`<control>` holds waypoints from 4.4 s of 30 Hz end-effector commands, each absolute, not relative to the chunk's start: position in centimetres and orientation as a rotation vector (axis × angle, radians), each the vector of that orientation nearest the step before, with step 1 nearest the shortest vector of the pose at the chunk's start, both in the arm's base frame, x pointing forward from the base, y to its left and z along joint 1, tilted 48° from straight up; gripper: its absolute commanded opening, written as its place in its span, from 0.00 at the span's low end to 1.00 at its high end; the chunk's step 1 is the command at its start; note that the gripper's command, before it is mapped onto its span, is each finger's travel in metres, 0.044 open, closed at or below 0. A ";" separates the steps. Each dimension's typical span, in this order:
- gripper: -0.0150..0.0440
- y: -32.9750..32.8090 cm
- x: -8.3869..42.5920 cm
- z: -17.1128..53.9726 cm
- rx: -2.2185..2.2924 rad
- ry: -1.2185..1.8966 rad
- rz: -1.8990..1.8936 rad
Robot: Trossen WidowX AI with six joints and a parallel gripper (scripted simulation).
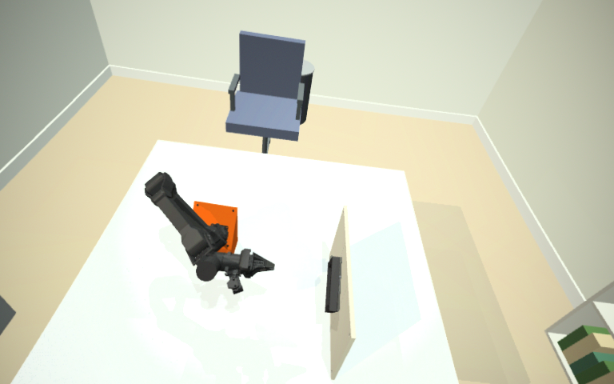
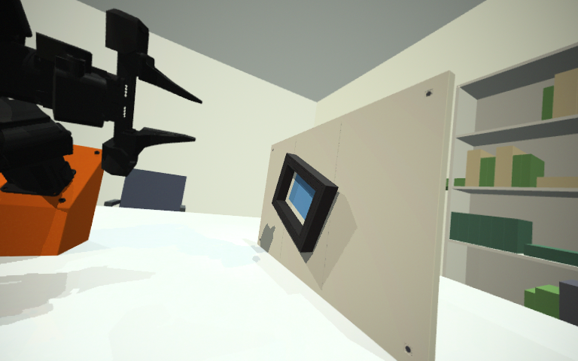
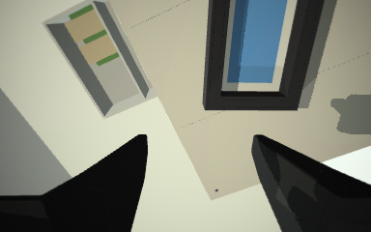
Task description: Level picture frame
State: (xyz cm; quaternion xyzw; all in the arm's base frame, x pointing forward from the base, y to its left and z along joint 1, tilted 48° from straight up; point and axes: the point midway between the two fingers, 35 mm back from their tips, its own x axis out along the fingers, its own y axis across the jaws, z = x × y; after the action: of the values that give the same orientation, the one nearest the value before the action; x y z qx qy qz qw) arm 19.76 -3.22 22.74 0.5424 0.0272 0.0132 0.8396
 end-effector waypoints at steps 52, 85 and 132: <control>0.69 -6.0 35.7 19.8 1.157 0.055 0.025; 0.69 -5.8 39.2 19.7 1.157 0.054 0.026; 0.61 -5.8 39.7 19.8 1.158 0.054 0.026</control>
State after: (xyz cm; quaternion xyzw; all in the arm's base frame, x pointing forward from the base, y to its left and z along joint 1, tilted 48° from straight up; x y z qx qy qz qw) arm 39.63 -5.76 19.70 0.5447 0.0265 0.0136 0.8381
